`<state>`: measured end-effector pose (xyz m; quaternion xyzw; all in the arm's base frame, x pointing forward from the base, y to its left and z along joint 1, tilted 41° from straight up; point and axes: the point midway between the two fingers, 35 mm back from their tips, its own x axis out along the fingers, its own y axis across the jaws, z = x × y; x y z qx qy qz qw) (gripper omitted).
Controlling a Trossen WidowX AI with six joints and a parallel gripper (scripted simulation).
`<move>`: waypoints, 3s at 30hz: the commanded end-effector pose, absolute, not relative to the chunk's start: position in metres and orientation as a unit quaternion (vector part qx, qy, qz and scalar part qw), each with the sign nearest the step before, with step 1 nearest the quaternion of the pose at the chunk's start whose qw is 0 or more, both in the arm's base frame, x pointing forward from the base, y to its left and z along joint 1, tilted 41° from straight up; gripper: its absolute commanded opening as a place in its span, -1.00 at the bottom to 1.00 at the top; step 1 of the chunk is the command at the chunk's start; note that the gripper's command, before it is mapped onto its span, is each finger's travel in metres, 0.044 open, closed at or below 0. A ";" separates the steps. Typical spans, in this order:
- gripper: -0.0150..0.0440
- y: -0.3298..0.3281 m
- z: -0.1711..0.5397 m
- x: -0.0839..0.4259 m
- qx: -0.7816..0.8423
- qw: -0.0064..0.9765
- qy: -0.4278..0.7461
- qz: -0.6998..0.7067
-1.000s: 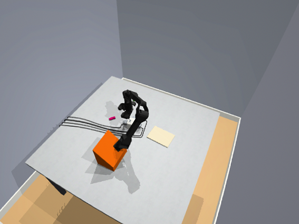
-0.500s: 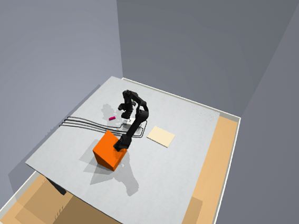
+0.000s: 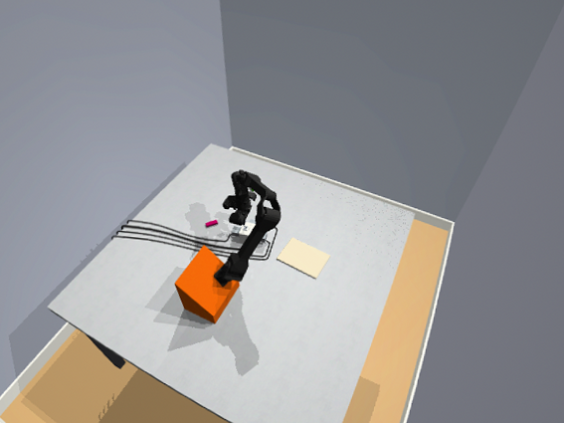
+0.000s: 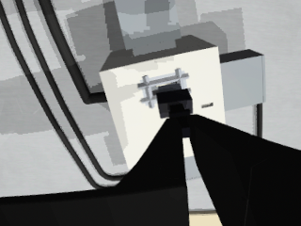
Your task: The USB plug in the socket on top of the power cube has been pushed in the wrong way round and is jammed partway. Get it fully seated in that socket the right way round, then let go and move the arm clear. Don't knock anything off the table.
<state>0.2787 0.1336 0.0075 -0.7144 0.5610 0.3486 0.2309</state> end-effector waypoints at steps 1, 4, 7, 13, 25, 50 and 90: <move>-0.49 0.132 0.006 0.279 -0.716 0.225 0.561 0.349; -0.49 0.132 0.005 0.279 -0.717 0.224 0.561 0.350; -0.49 0.131 0.005 0.279 -0.717 0.223 0.560 0.350; -0.49 0.131 0.005 0.279 -0.718 0.220 0.560 0.351; -0.49 0.129 0.004 0.279 -0.720 0.215 0.558 0.352; -0.49 0.127 0.003 0.280 -0.724 0.205 0.555 0.354; -0.49 0.122 0.000 0.281 -0.728 0.194 0.552 0.356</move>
